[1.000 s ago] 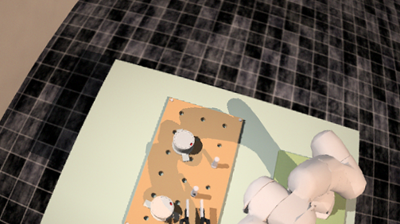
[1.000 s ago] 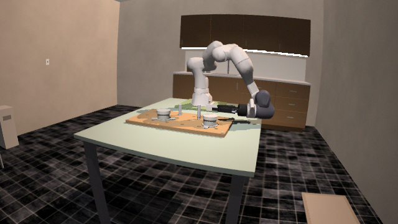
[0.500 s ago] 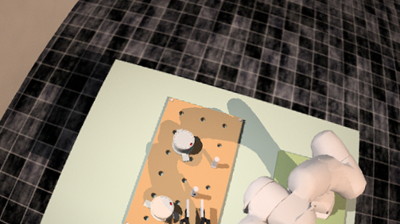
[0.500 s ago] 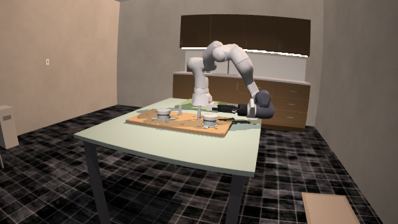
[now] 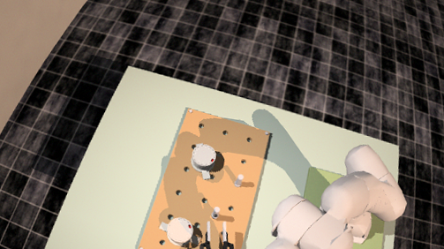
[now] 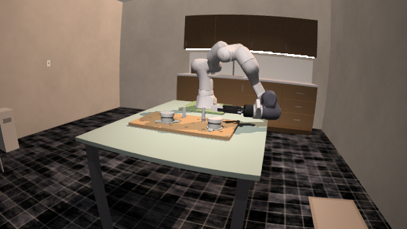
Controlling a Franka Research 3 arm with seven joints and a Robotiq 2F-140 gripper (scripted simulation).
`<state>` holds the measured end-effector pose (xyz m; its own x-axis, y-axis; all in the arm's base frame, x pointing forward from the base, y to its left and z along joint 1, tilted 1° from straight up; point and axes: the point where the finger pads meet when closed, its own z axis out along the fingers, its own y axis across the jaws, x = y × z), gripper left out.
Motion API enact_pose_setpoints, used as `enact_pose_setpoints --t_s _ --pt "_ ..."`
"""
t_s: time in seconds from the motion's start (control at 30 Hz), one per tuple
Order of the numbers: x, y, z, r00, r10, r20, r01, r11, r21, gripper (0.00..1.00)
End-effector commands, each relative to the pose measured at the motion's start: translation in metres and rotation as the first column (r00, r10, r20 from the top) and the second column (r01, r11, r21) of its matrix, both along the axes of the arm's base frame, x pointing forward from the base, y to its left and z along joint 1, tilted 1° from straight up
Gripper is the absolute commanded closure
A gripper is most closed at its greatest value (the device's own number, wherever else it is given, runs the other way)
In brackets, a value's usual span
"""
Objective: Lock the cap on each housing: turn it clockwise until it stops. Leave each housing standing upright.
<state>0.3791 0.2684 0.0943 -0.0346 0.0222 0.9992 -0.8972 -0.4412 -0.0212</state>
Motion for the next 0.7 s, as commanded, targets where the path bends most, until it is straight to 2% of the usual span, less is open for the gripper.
enact_pose_setpoints --t_s 0.0,0.67 --pt "-0.001 -0.001 0.005 1.000 -0.006 -0.008 0.006 1.000 -0.006 0.64" --pt "-0.001 -0.002 0.032 1.000 -0.006 -0.008 0.006 1.000 -0.006 0.64"
